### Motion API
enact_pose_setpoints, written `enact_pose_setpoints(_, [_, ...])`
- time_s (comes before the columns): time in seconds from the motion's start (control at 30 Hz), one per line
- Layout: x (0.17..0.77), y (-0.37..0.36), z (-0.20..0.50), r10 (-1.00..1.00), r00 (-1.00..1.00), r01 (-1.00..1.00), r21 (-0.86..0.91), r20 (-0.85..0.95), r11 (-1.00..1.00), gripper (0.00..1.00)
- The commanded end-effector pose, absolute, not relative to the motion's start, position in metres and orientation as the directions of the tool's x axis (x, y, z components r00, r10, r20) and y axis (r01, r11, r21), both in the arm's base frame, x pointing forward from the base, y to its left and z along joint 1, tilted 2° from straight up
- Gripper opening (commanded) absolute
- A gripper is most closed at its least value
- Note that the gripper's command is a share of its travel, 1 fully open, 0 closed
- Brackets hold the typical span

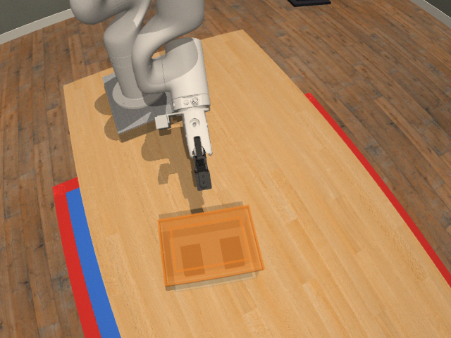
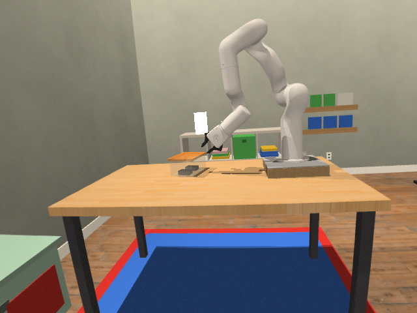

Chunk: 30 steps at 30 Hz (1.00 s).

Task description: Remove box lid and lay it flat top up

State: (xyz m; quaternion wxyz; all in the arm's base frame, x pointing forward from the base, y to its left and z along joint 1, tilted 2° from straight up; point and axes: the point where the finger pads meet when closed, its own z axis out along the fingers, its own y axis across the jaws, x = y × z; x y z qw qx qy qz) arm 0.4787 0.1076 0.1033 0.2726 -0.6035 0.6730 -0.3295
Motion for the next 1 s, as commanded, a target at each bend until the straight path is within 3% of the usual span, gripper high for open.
enact_pose_setpoints(0.0, [0.479,0.108,0.104,-0.992,-0.123,-0.632,-0.773,0.03,0.055,0.48])
enact_pose_setpoints(0.97, [0.497,0.105,0.089,-0.992,-0.123,-0.632,-0.773,0.03,0.055,0.48])
